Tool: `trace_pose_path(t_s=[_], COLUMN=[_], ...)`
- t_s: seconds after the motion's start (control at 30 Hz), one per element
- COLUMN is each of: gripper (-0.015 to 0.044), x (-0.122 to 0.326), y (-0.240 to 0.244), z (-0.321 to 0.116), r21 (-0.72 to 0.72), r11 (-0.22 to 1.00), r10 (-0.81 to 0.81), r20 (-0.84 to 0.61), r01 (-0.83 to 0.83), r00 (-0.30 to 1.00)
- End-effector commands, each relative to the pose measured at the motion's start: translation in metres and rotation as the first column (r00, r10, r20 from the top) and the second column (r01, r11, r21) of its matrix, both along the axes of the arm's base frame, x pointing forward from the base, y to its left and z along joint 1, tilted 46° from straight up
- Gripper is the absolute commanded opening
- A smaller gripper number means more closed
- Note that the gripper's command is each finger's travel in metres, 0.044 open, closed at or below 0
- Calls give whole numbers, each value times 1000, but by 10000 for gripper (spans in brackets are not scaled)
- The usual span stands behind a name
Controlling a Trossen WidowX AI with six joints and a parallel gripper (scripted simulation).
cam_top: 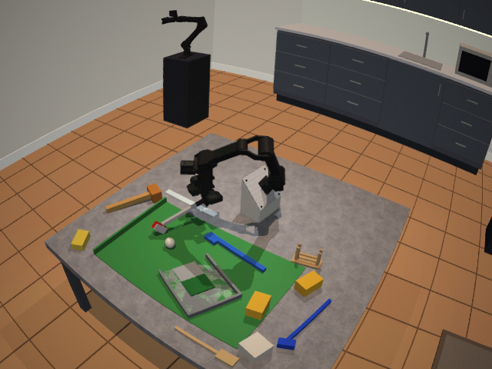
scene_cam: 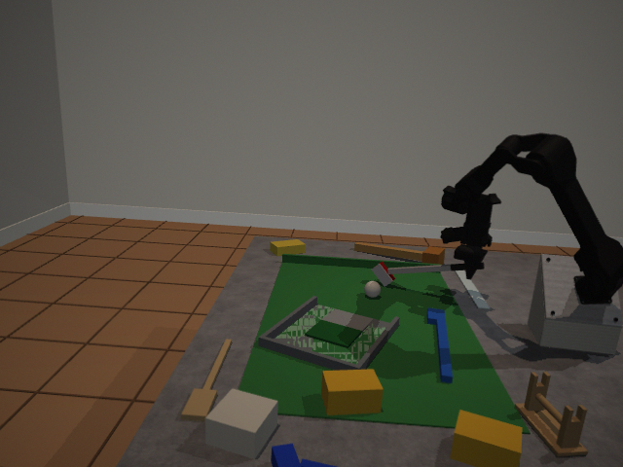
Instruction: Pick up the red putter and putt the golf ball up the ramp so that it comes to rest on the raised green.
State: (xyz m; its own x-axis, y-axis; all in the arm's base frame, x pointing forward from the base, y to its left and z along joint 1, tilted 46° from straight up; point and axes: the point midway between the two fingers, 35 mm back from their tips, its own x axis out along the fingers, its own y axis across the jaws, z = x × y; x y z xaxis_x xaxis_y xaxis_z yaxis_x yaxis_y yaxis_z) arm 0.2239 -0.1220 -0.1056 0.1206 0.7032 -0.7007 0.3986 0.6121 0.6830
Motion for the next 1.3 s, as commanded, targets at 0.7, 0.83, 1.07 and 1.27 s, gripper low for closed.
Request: trace_pose_path(t_s=[0.7, 0.83, 1.07, 1.27], gripper=[0, 0, 0, 0], x=[53, 49, 48, 48], y=[65, 47, 45, 45], z=[109, 128, 129, 129], r21=[-1, -1, 3, 3], r11=[1000, 1000, 1000, 1000], r10=[1, 2, -5, -5], r20=[8, 7, 5, 5], r01=[-1, -2, 5, 5], r00=[1000, 1000, 1000, 1000])
